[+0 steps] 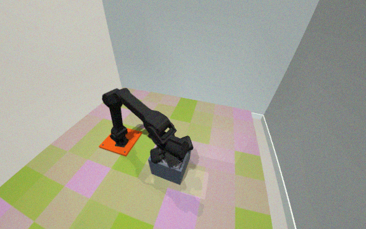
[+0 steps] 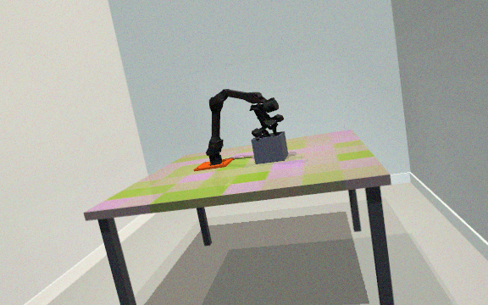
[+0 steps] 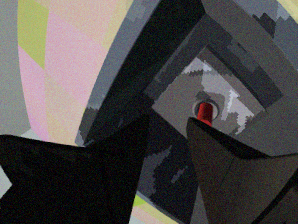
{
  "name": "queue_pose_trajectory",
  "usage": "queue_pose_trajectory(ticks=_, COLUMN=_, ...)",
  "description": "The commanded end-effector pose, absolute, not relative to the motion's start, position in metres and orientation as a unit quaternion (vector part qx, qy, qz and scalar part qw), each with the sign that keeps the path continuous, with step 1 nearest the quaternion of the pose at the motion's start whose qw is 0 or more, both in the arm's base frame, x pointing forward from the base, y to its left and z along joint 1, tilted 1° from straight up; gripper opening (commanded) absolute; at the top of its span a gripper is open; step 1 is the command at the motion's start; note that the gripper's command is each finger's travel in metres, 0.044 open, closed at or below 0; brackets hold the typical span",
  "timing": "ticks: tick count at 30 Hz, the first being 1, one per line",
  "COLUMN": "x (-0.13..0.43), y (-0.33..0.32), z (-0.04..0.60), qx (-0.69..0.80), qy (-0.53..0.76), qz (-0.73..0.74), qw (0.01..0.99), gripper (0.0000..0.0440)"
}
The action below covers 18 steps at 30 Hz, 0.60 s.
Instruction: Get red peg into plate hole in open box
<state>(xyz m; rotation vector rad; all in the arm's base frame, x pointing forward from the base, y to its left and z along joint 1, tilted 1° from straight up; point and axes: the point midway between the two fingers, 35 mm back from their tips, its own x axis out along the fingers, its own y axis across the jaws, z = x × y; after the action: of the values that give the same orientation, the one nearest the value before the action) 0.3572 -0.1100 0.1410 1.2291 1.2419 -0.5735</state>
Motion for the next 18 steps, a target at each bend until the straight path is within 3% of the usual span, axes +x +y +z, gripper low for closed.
queue_pose_trajectory(ticks=1, x=0.362, y=-0.113, z=0.146, qx=0.535, qy=0.533, qz=-0.234, qw=0.612, gripper=0.0133)
queue_pose_trajectory(ticks=18, x=0.383, y=-0.125, z=0.156, qx=0.536, qy=0.520, qz=-0.167, qw=0.644, gripper=0.0132)
